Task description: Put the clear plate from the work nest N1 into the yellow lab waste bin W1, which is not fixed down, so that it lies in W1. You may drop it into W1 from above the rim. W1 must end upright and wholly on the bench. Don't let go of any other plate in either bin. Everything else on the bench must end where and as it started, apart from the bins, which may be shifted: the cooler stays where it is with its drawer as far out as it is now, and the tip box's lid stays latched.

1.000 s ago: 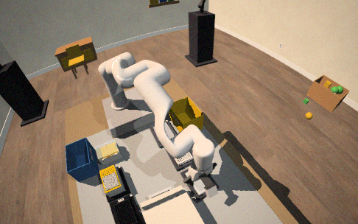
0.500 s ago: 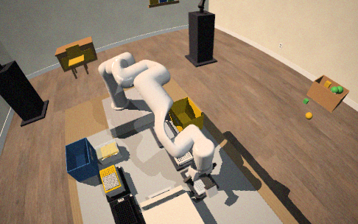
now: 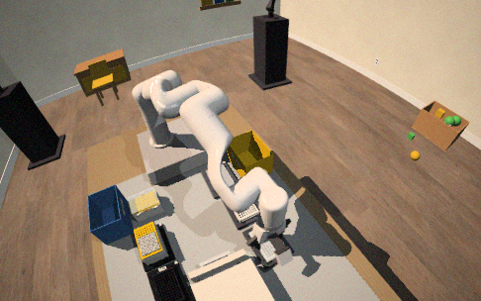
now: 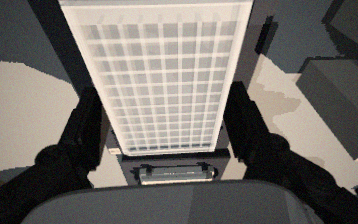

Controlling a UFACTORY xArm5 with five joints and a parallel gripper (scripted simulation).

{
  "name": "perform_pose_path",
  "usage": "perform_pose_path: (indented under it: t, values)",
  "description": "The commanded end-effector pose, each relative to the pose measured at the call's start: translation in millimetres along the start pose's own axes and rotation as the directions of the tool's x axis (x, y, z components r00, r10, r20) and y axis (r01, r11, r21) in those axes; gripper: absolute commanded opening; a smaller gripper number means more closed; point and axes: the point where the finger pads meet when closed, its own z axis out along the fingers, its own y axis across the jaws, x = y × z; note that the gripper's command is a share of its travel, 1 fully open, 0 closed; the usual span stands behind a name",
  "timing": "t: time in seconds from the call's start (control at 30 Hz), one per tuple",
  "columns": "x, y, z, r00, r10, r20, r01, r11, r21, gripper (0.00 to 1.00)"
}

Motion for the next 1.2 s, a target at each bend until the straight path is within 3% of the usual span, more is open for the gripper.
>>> perform_pose_path:
  t: [0.0,1.17]
  values:
    - [1.7,-0.5,-2.6,1.0,0.0,-0.005,0.0,1.0,0.001,0.0]
    - [1.7,-0.4,-10.6,1.0,0.0,-0.005,0.0,1.0,0.001,0.0]
